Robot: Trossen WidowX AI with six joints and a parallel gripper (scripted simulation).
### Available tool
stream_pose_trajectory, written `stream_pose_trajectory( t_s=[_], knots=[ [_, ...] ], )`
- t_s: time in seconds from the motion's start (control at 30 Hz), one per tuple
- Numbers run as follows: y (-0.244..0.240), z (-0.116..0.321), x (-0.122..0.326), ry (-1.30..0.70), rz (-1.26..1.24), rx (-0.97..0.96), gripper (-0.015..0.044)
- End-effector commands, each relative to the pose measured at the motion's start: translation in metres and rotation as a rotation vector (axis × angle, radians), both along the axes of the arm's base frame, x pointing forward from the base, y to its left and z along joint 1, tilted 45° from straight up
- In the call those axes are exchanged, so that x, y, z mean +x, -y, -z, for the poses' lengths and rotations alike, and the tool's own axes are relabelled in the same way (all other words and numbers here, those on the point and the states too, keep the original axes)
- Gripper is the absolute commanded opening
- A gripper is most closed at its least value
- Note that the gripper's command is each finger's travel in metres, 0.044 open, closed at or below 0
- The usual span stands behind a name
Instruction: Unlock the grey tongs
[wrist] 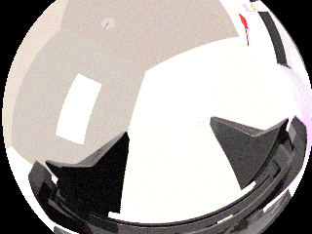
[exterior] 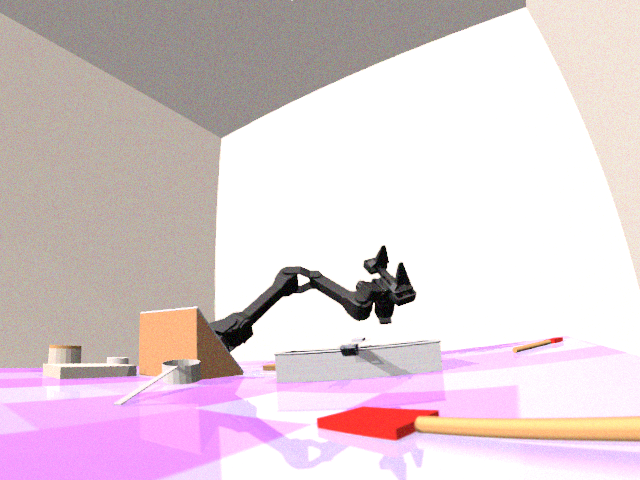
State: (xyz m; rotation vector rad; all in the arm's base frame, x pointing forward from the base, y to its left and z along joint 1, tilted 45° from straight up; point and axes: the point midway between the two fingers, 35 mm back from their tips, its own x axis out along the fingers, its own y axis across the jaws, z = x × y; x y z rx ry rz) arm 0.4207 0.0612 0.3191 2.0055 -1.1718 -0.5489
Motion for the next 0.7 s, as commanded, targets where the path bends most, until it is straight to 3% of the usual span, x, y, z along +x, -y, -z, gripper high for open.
stream_pose_trajectory(
  t_s=[0.0, 0.17, 0.4, 0.67],
  knots=[
    [0.001, 0.000, 0.002, -0.007, -0.005, -0.007, 0.0374],
    [0.016, 0.014, 0.034, -0.180, -0.127, -0.152, 0.0260],
    [0.058, 0.088, 0.095, -0.669, -0.497, -0.406, 0.0260],
    [0.088, 0.178, 0.098, -1.013, -0.906, -0.439, 0.0260]
  ],
)
